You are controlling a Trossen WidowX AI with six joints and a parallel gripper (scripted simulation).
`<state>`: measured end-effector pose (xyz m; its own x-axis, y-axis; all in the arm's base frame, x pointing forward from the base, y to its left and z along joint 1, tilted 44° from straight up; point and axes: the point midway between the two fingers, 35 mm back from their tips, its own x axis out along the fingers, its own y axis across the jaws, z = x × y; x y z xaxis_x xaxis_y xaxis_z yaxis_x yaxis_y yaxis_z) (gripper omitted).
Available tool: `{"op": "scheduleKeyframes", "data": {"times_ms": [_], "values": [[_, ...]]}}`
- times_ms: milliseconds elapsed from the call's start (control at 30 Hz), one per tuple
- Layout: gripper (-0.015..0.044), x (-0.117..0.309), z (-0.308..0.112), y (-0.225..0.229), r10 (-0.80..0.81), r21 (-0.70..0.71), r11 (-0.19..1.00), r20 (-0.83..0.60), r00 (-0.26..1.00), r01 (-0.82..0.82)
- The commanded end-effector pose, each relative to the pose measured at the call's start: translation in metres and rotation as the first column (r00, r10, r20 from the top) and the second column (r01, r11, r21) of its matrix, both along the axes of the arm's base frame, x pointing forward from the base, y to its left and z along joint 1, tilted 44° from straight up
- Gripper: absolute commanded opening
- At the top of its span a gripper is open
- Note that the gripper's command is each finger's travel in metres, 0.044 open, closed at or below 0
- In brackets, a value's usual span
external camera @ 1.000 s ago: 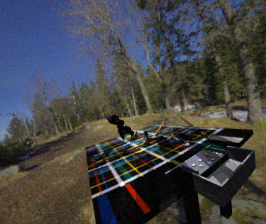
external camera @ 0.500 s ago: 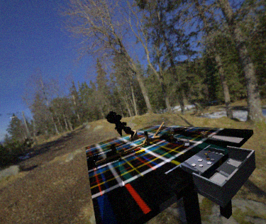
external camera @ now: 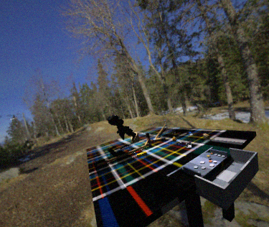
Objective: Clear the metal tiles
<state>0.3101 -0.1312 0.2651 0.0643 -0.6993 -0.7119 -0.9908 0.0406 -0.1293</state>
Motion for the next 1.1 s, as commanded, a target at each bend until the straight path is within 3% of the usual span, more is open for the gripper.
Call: {"op": "scheduleKeyframes", "data": {"times_ms": [0,1067], "values": [[0.0000,0.000,-0.010,-0.007,-0.001,0.005,1.000,-0.020,1.000,0.001],[0.0000,0.000,-0.069,-0.066,-0.001,0.001,1.000,-0.069,0.998,0.001]]}}
